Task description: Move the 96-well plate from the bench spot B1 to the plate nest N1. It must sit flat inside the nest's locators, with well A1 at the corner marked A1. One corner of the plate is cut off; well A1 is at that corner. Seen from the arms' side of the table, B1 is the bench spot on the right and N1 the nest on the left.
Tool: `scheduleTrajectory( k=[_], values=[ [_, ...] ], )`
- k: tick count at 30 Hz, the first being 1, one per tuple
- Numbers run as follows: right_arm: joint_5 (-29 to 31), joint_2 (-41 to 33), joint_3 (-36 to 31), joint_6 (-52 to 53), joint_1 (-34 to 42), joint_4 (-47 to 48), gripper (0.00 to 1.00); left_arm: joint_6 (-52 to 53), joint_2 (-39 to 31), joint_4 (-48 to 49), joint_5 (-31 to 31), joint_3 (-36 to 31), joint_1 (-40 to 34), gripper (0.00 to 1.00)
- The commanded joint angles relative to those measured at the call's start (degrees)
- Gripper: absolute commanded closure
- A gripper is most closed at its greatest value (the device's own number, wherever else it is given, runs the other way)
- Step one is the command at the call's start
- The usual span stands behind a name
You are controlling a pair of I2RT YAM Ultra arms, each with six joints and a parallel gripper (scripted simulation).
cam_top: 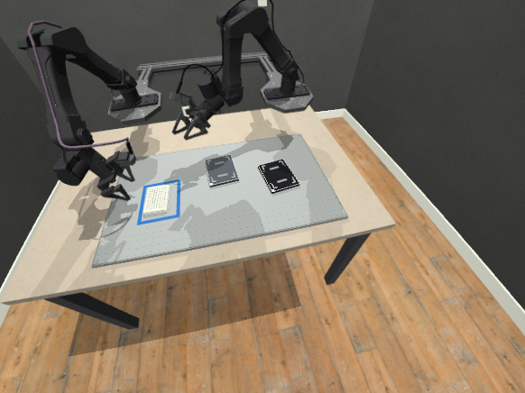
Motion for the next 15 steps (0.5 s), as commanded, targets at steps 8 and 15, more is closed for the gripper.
scheduleTrajectory(
  k=[8, 15],
  values=[
    [-4.6, 2.72, 4.12, -8.77, 1.71, -3.72, 0.0, -8.09, -9.94, 5.23, 11.95, -15.18, 2.86, 0.0],
    [-4.59, 2.78, 4.21, -8.81, 1.71, -3.84, 0.0, -7.84, -11.39, 4.94, 12.13, -17.51, 3.44, 0.0]
  ],
)
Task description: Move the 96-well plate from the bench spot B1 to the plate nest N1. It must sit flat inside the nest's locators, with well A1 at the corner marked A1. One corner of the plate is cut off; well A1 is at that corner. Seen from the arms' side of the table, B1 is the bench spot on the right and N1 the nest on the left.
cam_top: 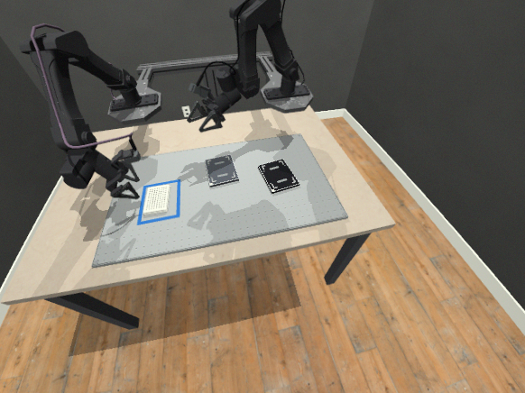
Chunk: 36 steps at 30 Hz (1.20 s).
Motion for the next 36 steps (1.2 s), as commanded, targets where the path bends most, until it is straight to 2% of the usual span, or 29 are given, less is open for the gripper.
scheduleTrajectory(
  k=[1, 36],
  values=[
    [-1.12, 0.52, 1.67, -0.65, -0.1, -1.24, 0.0, -0.73, -1.35, 0.57, 1.28, -1.42, 0.39, 0.0],
    [-1.12, -0.02, 1.69, -0.69, -0.11, -0.56, 0.0, -0.73, -0.85, 0.55, 1.32, -0.8, 0.1, 0.0]
  ],
)
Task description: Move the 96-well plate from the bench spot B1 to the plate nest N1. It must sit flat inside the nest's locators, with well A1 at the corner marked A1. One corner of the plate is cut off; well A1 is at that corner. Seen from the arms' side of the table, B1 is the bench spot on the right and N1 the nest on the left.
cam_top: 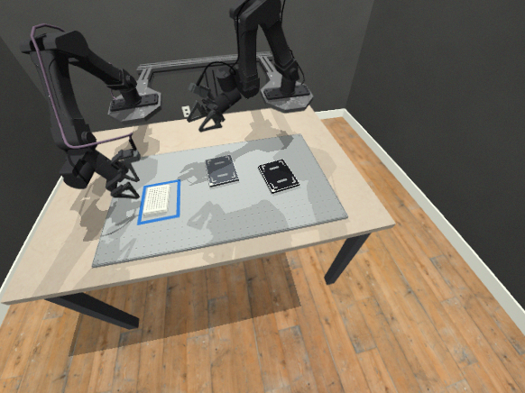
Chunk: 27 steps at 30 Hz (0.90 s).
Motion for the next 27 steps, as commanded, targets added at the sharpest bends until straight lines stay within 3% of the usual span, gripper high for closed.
scheduleTrajectory(
  k=[1, 8, 13, 15, 27],
  values=[
    [-1.05, -0.02, 1.63, -0.34, -0.11, -0.38, 0.0, -0.57, -0.83, 0.55, 0.62, -0.75, 0.08, 0.0],
    [-0.91, 0.42, 2.17, 1.41, -0.12, 0.87, 0.0, -0.57, -0.83, 0.55, 0.62, -0.75, 0.08, 0.0],
    [0.79, -1.14, -0.38, 13.95, 0.67, 5.08, 0.0, -0.57, -0.83, 0.55, 0.62, -0.75, 0.08, 0.0],
    [0.79, -1.14, -0.38, 13.95, 0.67, 5.08, 0.0, -0.57, -0.83, 0.55, 0.62, -0.75, 0.08, 0.0],
    [8.49, -4.67, -8.57, 48.95, 5.18, 14.51, 0.0, -0.57, -0.83, 0.55, 0.62, -0.75, 0.08, 0.0]
  ],
)
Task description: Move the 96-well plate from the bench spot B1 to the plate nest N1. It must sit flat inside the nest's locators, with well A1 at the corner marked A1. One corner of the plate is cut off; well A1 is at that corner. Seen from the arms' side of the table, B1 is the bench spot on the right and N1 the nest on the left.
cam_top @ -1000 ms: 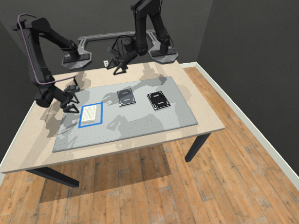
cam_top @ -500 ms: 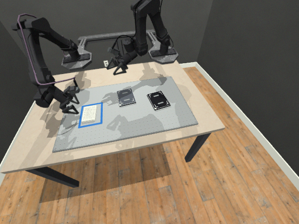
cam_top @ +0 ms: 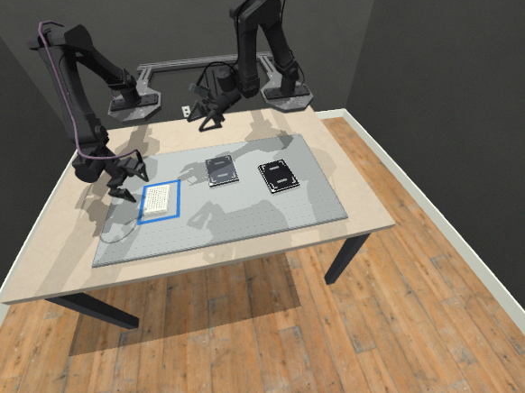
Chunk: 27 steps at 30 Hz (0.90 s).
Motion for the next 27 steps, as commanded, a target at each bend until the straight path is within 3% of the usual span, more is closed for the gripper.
scheduleTrajectory(
  k=[1, 5, 12, 27],
  values=[
    [3.07, -1.82, -2.38, 13.8, 1.41, 3.5, 0.0, -0.57, -0.83, 0.55, 0.62, -0.75, 0.08, 0.0],
    [4.5, -2.11, -3.11, 18.89, 2.22, 4.25, 0.0, -0.57, -0.83, 0.55, 0.62, -0.75, 0.08, 0.0],
    [10.46, -2.02, -4.67, 38.84, 5.59, 4.75, 0.0, -0.57, -0.83, 0.55, 0.62, -0.75, 0.08, 0.0],
    [18.68, 0.2, -1.22, 71.76, 10.99, -0.11, 0.0, -0.57, -0.83, 0.55, 0.62, -0.75, 0.08, 0.0]
  ],
)
